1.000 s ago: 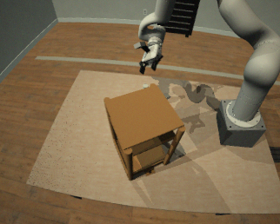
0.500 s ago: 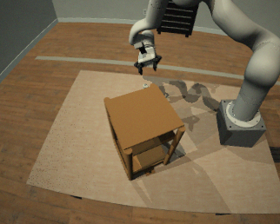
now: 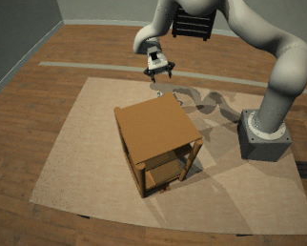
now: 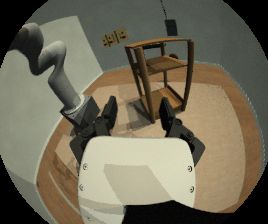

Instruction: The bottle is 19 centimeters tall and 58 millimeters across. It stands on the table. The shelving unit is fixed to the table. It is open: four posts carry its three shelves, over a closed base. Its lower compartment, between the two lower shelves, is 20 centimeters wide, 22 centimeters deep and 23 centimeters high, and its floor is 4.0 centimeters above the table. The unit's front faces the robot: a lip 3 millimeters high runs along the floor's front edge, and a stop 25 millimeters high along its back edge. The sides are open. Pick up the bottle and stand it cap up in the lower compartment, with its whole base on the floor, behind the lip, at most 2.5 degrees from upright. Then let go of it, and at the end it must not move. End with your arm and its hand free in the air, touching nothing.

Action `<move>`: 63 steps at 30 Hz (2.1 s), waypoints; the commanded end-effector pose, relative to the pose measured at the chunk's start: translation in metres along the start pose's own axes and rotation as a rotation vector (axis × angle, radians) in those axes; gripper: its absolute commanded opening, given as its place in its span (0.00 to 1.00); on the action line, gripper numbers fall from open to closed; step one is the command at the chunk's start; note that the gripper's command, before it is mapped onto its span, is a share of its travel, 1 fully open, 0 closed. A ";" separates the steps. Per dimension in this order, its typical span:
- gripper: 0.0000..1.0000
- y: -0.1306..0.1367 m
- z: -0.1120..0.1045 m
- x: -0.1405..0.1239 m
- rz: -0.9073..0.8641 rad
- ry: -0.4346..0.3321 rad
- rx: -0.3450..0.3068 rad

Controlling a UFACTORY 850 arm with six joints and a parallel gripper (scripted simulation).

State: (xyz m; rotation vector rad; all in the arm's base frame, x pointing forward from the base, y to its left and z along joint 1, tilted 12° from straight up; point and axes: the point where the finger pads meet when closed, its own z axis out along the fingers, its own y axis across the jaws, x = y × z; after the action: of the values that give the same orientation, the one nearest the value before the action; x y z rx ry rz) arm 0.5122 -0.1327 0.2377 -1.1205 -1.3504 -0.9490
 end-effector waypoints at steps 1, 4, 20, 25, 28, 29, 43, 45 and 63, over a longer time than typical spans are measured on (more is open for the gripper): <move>0.82 0.000 0.000 0.000 -0.055 0.000 0.054; 0.82 0.001 0.000 0.000 -0.075 -0.001 0.074; 0.82 0.001 0.000 -0.001 -0.190 -0.001 0.190; 0.82 0.001 0.000 -0.001 -0.205 -0.001 0.205; 0.82 0.001 0.000 -0.001 -0.219 -0.001 0.218; 0.82 0.001 0.000 -0.001 -0.223 -0.001 0.222; 0.82 0.001 0.000 -0.001 -0.254 -0.001 0.254; 0.82 0.001 0.000 -0.001 -0.257 -0.001 0.257; 0.82 0.001 0.000 -0.001 -0.264 0.000 0.265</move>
State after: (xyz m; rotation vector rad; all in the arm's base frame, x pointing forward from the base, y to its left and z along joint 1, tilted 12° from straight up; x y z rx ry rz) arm 0.5133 -0.1326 0.2356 -0.7548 -1.5969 -0.9235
